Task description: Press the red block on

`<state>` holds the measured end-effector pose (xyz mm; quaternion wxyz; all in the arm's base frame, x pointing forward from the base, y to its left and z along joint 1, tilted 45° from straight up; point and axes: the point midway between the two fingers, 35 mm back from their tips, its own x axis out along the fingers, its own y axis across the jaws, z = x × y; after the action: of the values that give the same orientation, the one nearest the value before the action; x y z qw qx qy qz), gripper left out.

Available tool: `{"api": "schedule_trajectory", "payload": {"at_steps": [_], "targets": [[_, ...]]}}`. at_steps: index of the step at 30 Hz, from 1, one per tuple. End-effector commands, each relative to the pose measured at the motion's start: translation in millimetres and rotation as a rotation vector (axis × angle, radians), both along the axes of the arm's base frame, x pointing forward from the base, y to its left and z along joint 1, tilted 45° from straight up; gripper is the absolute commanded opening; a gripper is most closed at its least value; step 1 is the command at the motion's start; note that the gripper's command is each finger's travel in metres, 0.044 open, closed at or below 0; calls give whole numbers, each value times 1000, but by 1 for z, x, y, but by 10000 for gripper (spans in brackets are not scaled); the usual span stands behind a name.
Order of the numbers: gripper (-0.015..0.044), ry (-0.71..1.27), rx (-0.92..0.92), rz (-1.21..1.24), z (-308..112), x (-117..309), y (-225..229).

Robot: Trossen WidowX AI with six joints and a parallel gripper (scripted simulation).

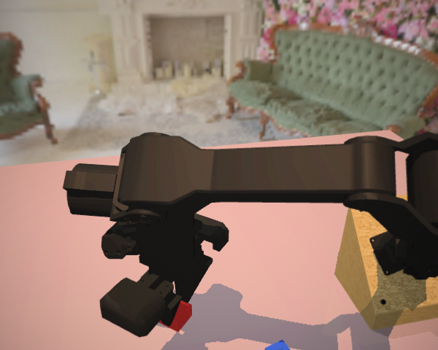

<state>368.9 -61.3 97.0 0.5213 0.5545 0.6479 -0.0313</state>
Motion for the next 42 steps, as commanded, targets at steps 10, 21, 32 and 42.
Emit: {"api": "schedule_trajectory", "payload": {"at_steps": [10, 21, 32, 42], "targets": [[0, 105, 19, -107, -4, -33, 19], [0, 199, 41, -202, -12, -65, 36], [0, 292, 63, -297, -20, -97, 56], [0, 378, 83, -384, -32, -127, 72]]}}
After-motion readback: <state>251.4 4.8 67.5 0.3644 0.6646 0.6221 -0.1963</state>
